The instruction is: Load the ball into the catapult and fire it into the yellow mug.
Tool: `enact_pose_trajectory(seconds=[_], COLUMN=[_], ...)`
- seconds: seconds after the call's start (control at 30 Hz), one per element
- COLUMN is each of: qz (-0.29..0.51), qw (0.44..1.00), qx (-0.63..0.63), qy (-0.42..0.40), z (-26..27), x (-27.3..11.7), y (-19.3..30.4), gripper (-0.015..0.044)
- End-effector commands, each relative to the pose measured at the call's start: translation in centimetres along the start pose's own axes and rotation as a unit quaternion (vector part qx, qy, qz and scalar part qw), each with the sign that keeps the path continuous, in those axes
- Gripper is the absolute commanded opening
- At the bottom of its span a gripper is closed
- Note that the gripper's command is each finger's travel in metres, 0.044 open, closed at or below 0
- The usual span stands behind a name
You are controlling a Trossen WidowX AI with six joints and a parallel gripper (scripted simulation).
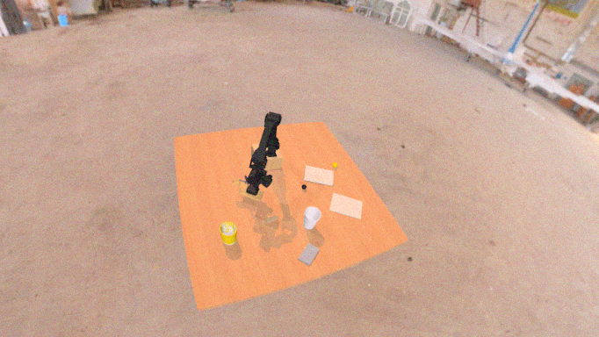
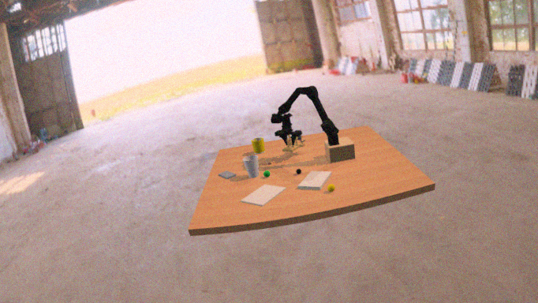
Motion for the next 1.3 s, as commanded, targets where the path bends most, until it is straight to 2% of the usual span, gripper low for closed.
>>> enact_pose_trajectory(seconds=[0.0,0.53,1.27], qz=[0.0,0.001,0.001], qw=[0.998,0.948,0.946], qx=[0.06,0.318,0.324], qy=[0.001,0.001,0.002], z=[-0.2,-2.1,-2.5], x=[0.0,0.1,2.4], y=[0.0,0.6,0.8], gripper=[0.0,0.0,0.0])
Point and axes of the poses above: the point midway between the two fingers, 35 mm back from their tips, its own x axis out along the fingers, its own z axis across the jaws, y = z × x, the point moved 4 cm from there along -x, back along the fingers, and after that the axes turned 8 degrees about -x, right-handed, at the moved point
